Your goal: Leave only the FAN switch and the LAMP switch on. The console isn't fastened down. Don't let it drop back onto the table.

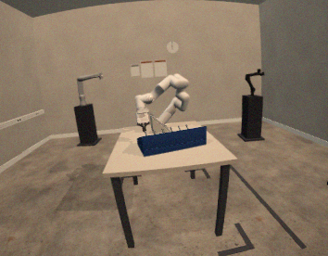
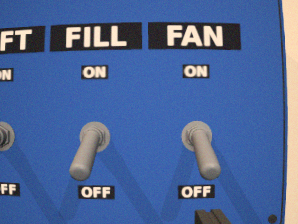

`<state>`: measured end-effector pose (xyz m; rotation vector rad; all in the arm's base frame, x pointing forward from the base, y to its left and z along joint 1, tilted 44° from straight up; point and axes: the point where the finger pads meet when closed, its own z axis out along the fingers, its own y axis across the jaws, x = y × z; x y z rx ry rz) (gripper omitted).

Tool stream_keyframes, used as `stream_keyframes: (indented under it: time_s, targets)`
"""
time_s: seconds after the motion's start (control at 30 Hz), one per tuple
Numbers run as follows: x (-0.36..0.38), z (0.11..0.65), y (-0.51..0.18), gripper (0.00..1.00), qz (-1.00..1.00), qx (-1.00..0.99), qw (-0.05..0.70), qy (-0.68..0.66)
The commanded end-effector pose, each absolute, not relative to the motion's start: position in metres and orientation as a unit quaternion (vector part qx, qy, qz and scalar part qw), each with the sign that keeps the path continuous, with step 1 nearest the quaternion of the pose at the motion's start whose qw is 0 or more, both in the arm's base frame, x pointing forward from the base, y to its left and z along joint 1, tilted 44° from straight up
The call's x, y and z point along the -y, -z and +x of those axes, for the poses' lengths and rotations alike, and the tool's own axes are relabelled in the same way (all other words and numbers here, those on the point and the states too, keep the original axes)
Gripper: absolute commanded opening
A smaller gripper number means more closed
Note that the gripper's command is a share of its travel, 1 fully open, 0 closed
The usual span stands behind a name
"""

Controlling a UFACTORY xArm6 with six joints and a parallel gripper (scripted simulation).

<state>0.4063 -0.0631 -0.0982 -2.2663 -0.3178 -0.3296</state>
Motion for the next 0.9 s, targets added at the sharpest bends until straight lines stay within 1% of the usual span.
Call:
stream_keyframes:
  time_s: [0.0,0.87]
  targets:
    - [0.0595,0.4089,0.1017,0.00,-0.897,0.126,0.402,0.132]
    - [0.0578,0.4097,0.1033,0.00,-0.897,0.126,0.402,0.132]
